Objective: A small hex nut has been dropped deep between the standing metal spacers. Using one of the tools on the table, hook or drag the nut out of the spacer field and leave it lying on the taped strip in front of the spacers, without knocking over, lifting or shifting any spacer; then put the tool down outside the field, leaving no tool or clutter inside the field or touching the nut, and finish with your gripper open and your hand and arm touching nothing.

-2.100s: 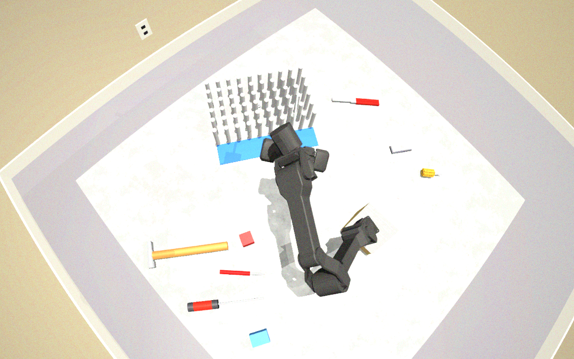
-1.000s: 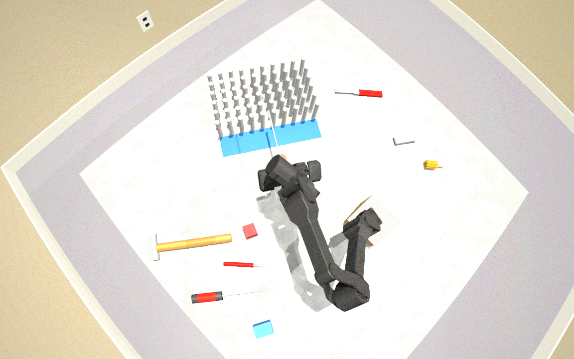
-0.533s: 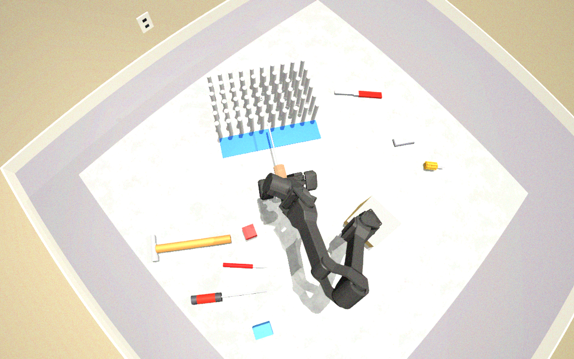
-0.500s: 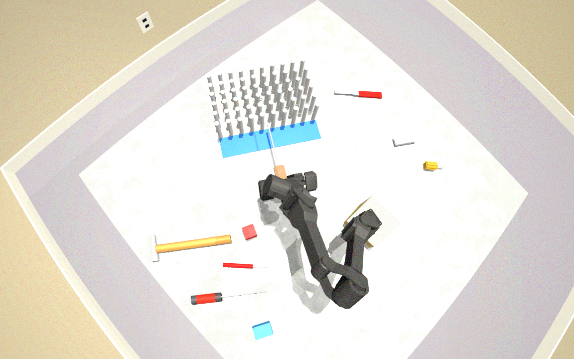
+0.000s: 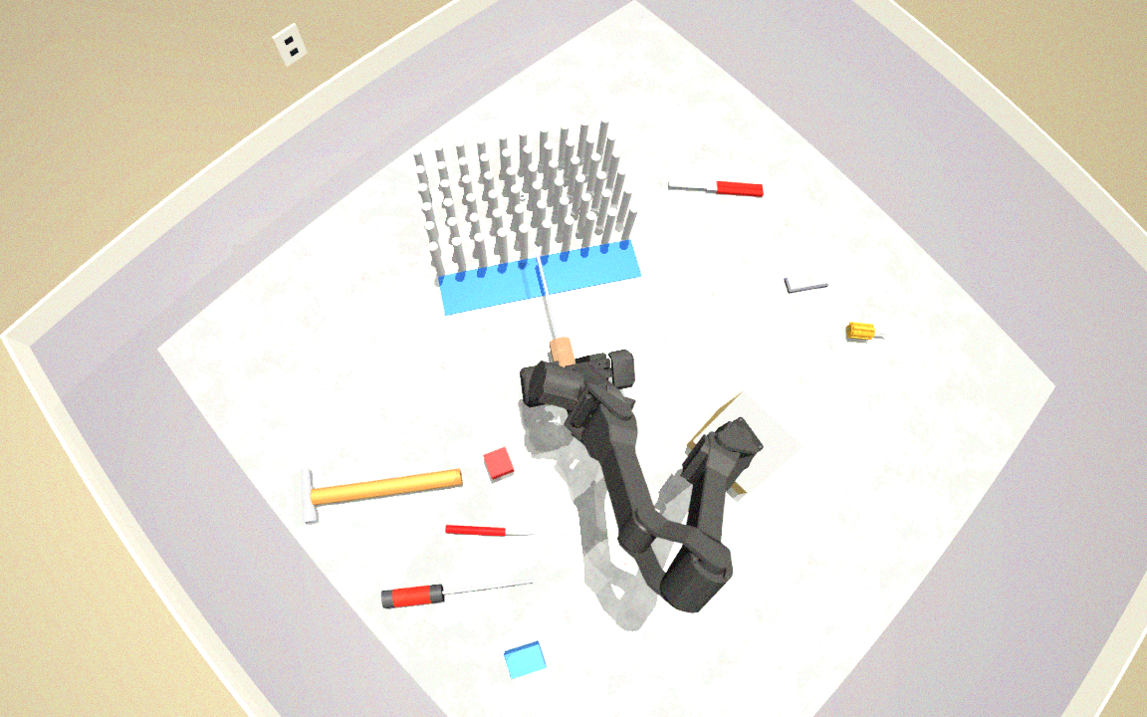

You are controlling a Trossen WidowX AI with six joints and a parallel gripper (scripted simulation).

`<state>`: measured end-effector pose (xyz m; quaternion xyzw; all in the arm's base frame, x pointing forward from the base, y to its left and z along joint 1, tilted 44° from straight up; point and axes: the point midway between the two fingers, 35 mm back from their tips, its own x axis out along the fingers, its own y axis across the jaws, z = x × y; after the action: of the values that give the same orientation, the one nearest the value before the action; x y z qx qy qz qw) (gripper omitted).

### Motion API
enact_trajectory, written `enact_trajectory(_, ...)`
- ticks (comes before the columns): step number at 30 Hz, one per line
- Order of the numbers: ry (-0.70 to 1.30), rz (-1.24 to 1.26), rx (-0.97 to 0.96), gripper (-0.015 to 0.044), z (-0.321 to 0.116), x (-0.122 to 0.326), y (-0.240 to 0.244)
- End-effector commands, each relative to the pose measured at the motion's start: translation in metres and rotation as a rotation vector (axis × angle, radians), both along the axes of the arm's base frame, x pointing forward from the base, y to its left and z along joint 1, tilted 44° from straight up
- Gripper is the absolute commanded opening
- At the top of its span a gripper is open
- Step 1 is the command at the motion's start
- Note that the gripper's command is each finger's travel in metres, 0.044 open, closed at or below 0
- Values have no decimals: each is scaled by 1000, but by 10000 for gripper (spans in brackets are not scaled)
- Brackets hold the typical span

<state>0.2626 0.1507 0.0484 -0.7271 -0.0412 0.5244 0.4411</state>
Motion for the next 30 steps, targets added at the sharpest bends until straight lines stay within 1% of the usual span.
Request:
enact_trajectory(1, 1, -9, -1, 0, -1, 3, -1)
enact_trajectory(30, -2, -7, -2, 0, -5, 17, -3)
